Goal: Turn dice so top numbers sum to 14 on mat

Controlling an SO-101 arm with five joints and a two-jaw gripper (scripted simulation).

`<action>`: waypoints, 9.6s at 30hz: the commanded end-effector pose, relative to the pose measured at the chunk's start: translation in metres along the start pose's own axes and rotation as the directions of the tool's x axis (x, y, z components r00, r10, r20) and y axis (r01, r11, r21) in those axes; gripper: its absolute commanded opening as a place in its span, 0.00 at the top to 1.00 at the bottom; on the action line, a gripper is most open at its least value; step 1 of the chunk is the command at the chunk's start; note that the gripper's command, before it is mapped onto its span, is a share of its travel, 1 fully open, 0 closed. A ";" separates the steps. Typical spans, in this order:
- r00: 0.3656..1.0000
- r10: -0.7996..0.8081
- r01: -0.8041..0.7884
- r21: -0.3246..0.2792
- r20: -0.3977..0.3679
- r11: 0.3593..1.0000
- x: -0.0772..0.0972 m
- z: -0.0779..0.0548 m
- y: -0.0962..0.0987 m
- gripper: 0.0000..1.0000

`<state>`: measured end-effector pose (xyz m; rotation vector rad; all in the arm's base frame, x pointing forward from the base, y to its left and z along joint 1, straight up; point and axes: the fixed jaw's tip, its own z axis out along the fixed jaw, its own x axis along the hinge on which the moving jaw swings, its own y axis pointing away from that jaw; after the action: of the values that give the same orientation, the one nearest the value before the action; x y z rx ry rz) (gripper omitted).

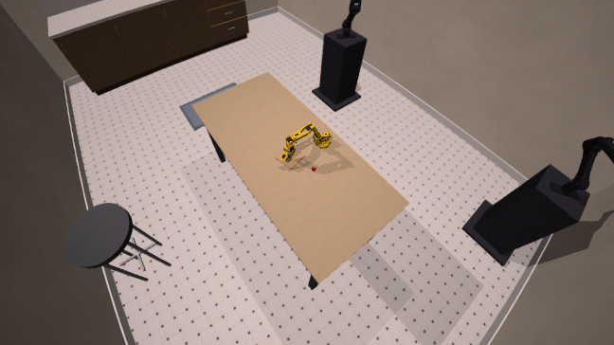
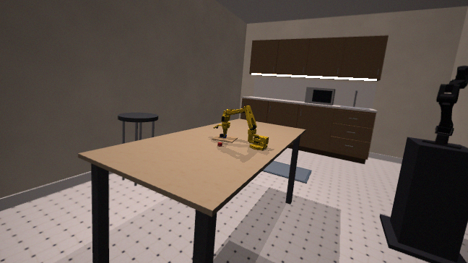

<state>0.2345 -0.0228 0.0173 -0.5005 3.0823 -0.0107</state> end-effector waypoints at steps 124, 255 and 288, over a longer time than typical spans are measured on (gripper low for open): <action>0.977 0.211 -0.210 -0.017 0.039 0.977 -0.024 -0.055 0.096 0.71; 0.926 0.377 -0.376 -0.047 0.023 0.925 -0.002 -0.006 0.198 0.74; 0.926 0.377 -0.376 -0.046 0.025 0.925 0.002 -0.006 0.189 0.91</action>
<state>0.1657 0.1529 0.0089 0.0960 3.1435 -0.0070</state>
